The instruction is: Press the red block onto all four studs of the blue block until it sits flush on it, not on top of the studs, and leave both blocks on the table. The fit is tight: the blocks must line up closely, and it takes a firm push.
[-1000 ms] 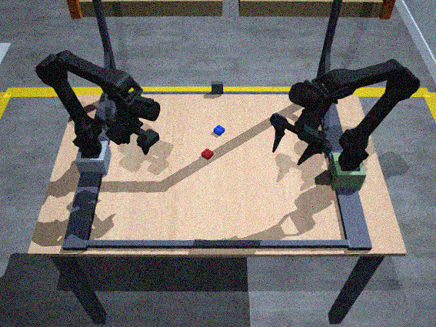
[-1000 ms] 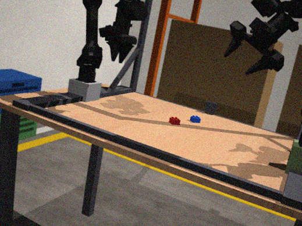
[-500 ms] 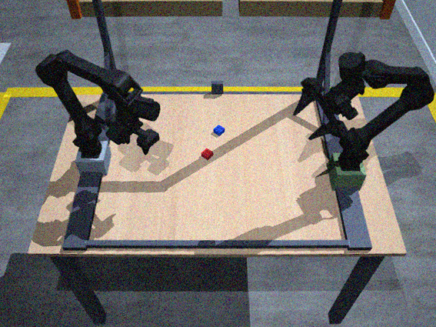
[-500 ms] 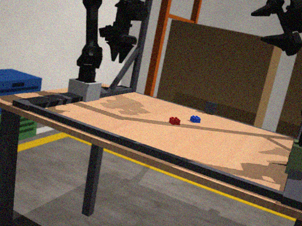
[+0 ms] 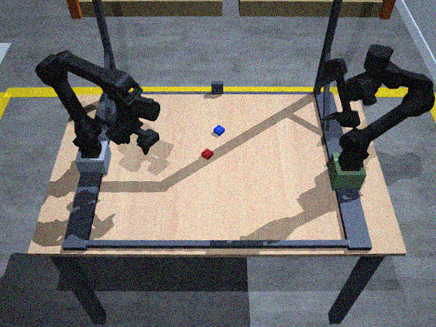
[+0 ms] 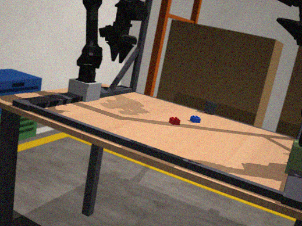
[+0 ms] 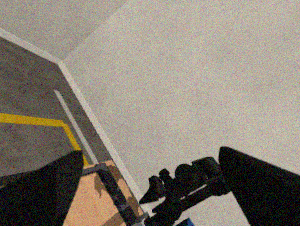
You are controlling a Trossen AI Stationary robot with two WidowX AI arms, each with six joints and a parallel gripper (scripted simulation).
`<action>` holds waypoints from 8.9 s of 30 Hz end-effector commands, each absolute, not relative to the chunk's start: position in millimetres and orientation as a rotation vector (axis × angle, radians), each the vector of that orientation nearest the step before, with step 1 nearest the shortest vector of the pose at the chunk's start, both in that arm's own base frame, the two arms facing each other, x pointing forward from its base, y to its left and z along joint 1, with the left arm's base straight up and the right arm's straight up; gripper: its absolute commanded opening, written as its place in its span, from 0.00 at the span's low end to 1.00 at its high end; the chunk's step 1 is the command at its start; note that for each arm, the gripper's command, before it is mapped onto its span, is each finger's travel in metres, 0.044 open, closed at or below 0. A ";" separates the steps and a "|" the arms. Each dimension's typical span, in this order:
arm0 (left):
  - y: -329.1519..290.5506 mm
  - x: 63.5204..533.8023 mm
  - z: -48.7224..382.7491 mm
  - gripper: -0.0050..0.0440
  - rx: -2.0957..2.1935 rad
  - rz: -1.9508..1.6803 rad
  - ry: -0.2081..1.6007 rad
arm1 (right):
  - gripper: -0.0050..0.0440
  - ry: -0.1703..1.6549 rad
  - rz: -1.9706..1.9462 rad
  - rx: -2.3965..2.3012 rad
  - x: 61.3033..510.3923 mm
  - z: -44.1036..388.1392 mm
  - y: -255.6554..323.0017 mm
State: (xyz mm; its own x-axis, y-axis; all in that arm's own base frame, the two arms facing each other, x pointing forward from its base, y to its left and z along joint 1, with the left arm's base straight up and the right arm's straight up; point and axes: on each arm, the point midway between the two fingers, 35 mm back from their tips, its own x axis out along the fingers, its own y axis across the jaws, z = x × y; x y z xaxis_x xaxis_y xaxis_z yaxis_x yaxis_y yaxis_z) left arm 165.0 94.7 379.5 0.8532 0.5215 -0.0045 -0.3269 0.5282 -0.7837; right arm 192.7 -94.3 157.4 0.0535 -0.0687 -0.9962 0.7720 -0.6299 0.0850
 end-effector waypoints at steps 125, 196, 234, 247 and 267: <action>39.5 157.7 380.9 0.92 0.000 -0.002 0.000 | 0.73 1.484 -0.538 0.551 418.3 -24.1 44.0; 39.5 157.7 380.9 0.92 0.000 -0.002 0.000 | 0.00 1.480 -0.533 0.560 463.5 34.0 167.5; 39.5 157.7 380.9 0.92 0.000 -0.002 0.000 | 0.00 1.467 -0.519 0.570 465.4 25.0 170.8; 39.5 157.7 380.9 0.92 0.000 -0.002 0.000 | 0.00 1.468 -0.517 0.570 465.5 23.6 171.9; 39.5 157.7 380.9 0.92 0.000 -0.002 0.000 | 0.00 1.470 -0.517 0.569 465.5 21.3 173.2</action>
